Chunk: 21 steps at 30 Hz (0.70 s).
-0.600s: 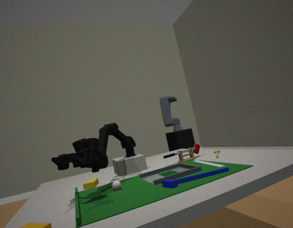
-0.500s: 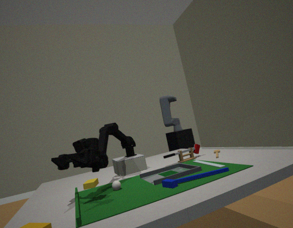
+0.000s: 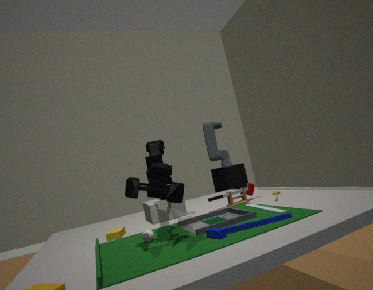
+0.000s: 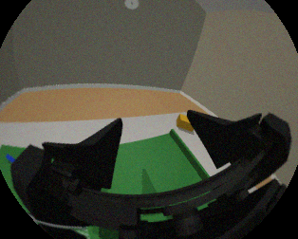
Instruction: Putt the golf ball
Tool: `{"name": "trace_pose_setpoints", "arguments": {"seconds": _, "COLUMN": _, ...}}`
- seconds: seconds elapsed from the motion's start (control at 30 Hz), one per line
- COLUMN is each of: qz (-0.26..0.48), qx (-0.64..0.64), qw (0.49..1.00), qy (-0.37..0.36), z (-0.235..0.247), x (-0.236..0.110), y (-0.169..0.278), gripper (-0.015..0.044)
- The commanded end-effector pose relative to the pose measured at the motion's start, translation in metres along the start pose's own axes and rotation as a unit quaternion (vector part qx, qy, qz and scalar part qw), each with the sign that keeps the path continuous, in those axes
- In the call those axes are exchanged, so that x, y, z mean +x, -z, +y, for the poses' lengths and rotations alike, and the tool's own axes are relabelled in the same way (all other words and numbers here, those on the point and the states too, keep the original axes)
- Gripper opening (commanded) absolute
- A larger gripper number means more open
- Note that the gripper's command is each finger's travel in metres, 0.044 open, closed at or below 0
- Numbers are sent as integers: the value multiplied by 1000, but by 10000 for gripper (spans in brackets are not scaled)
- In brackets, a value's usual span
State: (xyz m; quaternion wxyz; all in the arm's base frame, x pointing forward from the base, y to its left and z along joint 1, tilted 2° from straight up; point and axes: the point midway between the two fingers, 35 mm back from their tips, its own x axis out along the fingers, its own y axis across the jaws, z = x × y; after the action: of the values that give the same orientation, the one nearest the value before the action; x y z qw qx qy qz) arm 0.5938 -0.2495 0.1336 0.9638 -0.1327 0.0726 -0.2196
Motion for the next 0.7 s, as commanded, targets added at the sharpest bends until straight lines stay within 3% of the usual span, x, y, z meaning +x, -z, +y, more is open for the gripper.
{"name": "trace_pose_setpoints", "arguments": {"seconds": 0.0, "qz": 56, "qx": -66, "qw": 992, "qy": -94, "z": 70, "x": -30, "y": -1, "gripper": 440}}
{"name": "trace_pose_setpoints", "arguments": {"seconds": 0.33, "qz": 144, "qx": -230, "qw": 914, "qy": -301, "z": 189, "x": -141, "y": 7, "gripper": 440}}
{"name": "trace_pose_setpoints", "arguments": {"seconds": 0.67, "qz": 178, "qx": -372, "qw": 762, "qy": -500, "z": 253, "x": -297, "y": 25, "gripper": 440}}
